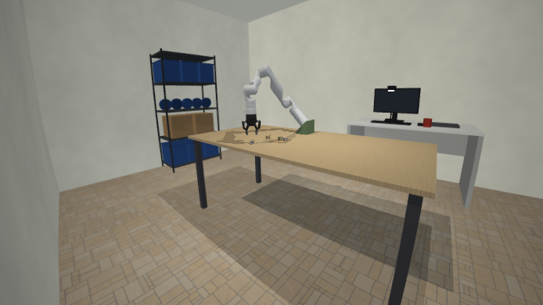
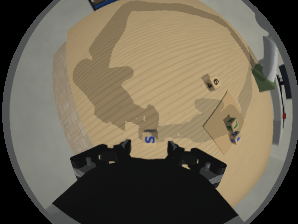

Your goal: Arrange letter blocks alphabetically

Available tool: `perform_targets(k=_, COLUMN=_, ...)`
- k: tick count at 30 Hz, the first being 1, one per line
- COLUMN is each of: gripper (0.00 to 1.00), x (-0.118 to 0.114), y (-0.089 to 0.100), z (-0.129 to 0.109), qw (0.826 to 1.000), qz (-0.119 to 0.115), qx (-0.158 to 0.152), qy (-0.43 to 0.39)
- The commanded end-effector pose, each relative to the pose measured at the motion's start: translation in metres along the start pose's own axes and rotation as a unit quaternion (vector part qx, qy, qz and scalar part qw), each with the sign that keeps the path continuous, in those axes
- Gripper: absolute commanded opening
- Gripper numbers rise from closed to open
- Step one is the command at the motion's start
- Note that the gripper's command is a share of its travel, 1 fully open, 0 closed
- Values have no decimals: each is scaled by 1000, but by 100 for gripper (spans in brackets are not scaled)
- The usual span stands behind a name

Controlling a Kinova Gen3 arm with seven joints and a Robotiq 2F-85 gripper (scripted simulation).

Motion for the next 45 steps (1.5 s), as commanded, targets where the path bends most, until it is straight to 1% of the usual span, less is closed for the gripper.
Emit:
perform_targets(k=1, gripper=67, x=0, y=-5, z=-1, qw=1000, qz=1, qx=2, qy=0)
perform_targets(k=7, gripper=67, x=0, y=-13, z=-1, qw=1000, qz=1, qx=2, qy=0)
perform_targets(k=19, gripper=67, x=0, y=-22, z=-1, qw=1000, qz=1, qx=2, qy=0)
perform_targets(k=45, gripper=67, x=0, y=-23, z=-1, qw=1000, qz=1, qx=2, qy=0)
Point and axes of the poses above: the point where the finger pads meet when closed, its own y axis back along the fingers, its own x axis across the jaws, z = x × y, the point moved 6 cm from there along y, back along the fingers, and after that the axes turned 4 degrees about -y, right-handed, at the moved point
